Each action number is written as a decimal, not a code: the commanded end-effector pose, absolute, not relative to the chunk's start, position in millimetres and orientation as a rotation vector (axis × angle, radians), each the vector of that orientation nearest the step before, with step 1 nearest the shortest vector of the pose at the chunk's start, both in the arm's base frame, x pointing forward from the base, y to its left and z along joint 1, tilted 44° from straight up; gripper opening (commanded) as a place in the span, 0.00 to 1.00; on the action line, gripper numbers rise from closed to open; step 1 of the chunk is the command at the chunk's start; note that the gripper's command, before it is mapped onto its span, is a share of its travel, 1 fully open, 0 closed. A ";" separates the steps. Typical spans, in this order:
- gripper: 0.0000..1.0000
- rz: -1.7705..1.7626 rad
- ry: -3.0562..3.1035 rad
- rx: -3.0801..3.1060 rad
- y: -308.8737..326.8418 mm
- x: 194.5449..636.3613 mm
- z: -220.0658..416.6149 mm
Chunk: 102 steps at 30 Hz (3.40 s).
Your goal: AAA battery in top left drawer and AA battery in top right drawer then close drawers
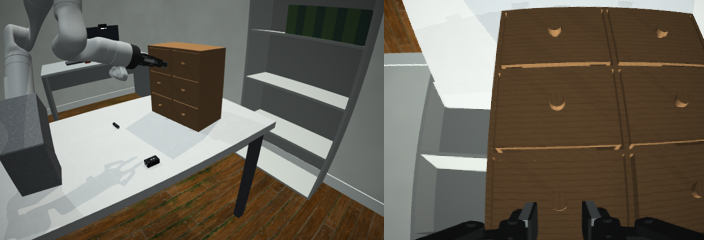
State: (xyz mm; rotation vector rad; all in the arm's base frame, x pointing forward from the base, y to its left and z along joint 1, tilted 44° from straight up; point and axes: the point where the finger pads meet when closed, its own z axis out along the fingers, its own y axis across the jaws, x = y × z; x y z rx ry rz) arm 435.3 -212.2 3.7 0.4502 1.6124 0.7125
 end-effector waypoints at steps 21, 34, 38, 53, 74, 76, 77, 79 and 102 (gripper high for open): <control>0.33 0.711 1.612 0.450 -212.5 438.7 4.1; 0.33 0.711 1.612 0.450 -206.8 474.3 3.5; 0.33 0.711 1.612 0.450 -205.7 481.0 3.4; 0.33 0.711 1.612 0.450 -202.3 502.5 3.0; 0.33 0.711 1.612 0.450 -202.3 502.5 3.0; 0.33 0.711 1.612 0.450 -202.3 502.5 3.1; 0.33 0.711 1.612 0.450 -202.4 502.5 3.1; 0.33 0.711 1.612 0.450 -202.7 502.4 3.3; 0.33 0.711 1.612 0.450 -203.3 502.4 3.7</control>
